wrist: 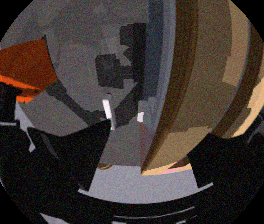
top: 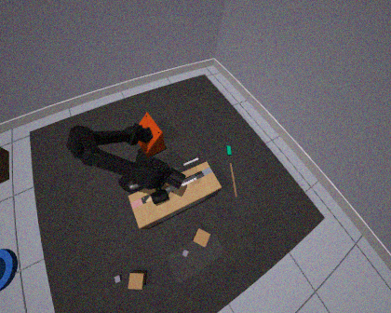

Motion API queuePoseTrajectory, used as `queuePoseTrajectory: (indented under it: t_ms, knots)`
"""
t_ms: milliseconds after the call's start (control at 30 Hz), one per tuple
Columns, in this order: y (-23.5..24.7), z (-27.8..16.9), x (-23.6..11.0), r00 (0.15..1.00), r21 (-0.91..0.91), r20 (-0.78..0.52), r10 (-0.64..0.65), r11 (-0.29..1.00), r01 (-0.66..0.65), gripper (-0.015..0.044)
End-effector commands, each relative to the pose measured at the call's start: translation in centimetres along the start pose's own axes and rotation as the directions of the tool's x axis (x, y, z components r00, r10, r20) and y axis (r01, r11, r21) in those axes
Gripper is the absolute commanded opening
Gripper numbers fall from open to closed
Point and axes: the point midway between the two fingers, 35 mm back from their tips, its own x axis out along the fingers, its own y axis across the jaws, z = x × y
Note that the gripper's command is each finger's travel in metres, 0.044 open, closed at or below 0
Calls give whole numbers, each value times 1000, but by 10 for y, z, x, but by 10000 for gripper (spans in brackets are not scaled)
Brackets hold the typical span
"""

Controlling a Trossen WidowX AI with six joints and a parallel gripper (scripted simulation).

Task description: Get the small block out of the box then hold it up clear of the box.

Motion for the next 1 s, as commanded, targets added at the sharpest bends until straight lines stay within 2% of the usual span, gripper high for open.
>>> queuePoseTrajectory:
  t_ms: [0, 767, 867, 967]
  knots:
    - [1, -4, 2, 1000, -5, -4, 0, 1000, 0, 400]
    - [1, -28, 10, 1000, -5, -5, 0, 1000, 0, 400]
    - [-1, -30, -4, 1000, 3, 4, -6, 1000, 6, 400]
    - [-1, -38, -35, 1000, 21, 18, -17, 1000, 16, 400]
